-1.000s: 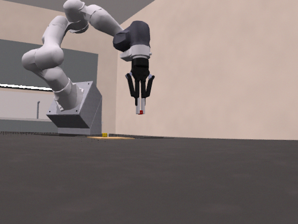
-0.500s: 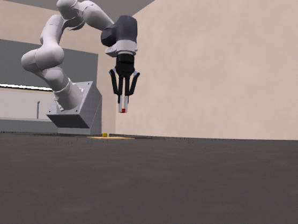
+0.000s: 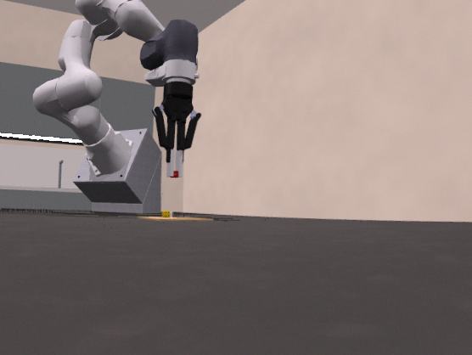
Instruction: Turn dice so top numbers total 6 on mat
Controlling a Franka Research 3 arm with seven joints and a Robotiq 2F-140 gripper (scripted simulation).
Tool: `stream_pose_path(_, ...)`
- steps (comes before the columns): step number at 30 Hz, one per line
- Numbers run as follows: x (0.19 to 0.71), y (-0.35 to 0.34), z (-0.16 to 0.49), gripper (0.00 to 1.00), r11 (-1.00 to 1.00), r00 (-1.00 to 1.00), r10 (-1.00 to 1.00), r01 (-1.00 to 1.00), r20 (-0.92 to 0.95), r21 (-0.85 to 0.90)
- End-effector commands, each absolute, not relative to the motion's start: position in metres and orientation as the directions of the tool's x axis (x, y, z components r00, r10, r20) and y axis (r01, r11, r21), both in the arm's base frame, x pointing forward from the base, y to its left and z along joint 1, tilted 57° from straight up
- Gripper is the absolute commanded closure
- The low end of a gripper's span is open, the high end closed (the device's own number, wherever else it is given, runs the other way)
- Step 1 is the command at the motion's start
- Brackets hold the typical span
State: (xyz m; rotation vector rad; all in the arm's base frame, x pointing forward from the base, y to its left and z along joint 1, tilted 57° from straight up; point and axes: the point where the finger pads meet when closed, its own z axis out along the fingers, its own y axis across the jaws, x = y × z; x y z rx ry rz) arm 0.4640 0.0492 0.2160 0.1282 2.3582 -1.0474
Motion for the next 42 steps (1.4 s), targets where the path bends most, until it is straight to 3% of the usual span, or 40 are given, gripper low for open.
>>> stream_pose_path(1, 0.466, 0.051, 0.218, 0.93, 0.686, -0.854, -0.18, 0.247, -0.488, -0.685)
stream_pose_path(42, 0.51, -0.017, 0.167, 0.93, 0.686, -0.854, -0.18, 0.247, -0.488, -0.685)
